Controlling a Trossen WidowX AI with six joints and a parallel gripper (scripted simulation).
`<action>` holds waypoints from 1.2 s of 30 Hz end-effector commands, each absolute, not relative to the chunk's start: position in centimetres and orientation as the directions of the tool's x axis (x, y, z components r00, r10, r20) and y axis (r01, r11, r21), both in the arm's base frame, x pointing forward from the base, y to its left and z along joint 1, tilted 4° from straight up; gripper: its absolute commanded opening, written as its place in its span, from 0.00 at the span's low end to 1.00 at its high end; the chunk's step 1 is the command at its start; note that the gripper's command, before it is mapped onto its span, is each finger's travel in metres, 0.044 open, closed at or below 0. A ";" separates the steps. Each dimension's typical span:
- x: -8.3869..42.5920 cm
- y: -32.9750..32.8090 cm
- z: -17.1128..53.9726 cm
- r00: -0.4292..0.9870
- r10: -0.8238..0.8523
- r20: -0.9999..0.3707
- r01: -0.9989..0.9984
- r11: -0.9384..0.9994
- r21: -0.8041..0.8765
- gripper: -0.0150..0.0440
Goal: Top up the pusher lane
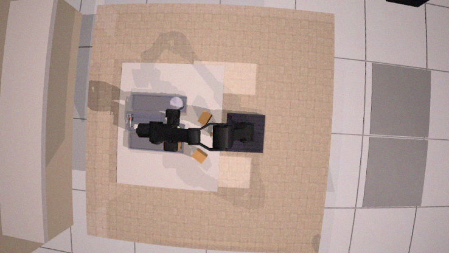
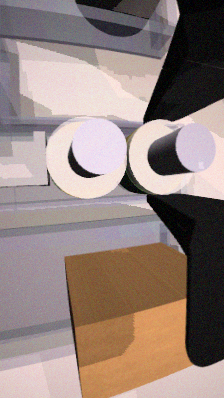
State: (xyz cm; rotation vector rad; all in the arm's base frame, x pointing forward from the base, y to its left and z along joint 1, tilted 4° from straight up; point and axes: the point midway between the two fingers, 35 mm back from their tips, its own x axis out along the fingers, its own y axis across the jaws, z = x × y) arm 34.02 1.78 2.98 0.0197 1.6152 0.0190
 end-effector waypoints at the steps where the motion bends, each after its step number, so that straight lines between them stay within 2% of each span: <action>1: 34.4 1.8 2.7 -0.031 0.022 -0.999 -0.001 1.000 0.022 0.25; 36: 34.0 1.8 2.6 -0.031 0.022 -0.999 -0.001 1.000 0.022 0.25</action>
